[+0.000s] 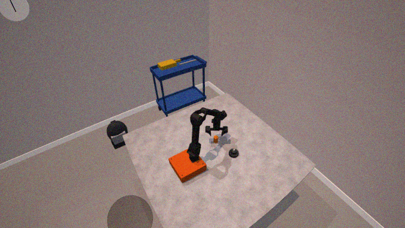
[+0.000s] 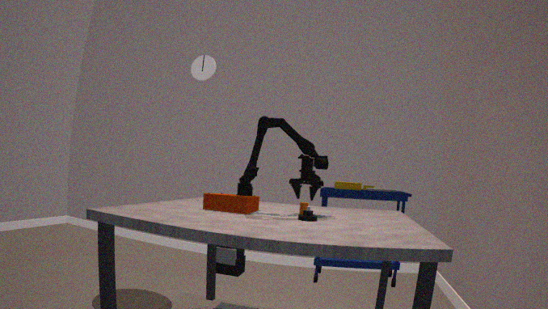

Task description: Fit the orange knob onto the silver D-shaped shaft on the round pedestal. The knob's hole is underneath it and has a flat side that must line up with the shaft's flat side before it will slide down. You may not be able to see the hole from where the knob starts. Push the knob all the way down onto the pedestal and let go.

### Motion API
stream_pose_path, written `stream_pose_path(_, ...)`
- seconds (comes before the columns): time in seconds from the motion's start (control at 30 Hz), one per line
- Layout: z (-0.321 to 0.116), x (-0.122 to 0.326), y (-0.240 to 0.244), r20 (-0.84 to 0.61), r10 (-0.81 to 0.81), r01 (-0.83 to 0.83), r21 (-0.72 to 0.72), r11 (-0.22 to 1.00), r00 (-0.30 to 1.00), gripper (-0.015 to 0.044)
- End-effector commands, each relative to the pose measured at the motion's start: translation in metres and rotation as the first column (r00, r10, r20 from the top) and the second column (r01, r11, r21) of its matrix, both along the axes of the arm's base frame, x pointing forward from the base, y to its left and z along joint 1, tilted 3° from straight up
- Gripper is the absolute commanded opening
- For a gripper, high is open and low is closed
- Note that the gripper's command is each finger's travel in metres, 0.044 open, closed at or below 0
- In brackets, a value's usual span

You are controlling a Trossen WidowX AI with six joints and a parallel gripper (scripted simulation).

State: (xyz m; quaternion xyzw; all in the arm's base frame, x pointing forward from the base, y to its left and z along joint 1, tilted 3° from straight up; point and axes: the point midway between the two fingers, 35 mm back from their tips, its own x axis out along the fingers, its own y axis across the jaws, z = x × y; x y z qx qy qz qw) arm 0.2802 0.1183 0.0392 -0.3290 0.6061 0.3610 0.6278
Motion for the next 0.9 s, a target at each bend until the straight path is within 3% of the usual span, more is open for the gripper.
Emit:
stream_pose_path(0.0,-0.007,0.0,0.001,-0.003,0.002,-0.002,0.003,1.0,1.0,0.044)
stream_pose_path(0.87,-0.049,0.0,0.004,-0.004,0.002,-0.002,0.003,1.0,1.0,0.044)
